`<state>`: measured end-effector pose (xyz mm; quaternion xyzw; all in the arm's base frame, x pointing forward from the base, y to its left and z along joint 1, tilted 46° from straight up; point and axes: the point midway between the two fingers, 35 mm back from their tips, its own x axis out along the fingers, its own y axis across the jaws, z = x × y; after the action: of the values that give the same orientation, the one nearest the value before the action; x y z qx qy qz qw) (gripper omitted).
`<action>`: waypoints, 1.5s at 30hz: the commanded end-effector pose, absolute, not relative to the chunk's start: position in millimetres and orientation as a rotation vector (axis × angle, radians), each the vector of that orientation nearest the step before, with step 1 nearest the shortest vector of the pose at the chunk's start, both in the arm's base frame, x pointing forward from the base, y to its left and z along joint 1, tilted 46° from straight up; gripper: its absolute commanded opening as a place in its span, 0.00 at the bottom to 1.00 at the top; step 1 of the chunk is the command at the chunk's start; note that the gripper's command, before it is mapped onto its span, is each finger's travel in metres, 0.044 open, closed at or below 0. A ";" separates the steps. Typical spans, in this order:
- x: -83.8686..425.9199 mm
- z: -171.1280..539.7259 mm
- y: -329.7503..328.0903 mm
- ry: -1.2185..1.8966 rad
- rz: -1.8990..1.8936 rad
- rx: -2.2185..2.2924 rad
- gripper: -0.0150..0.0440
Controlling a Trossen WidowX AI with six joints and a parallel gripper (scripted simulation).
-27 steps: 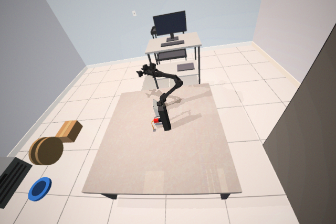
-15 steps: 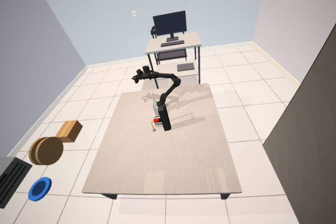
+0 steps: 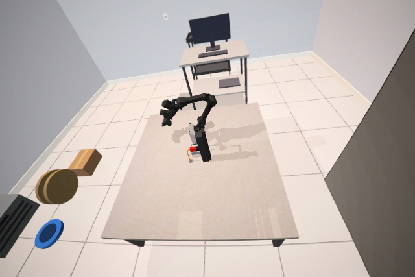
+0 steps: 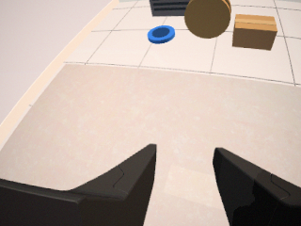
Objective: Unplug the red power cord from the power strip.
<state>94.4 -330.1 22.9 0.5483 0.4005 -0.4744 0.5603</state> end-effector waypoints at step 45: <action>253.8 40.3 -106.3 1.709 -0.736 1.832 0.53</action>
<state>253.8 -110.1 36.7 0.6749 0.6323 -0.2721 0.2657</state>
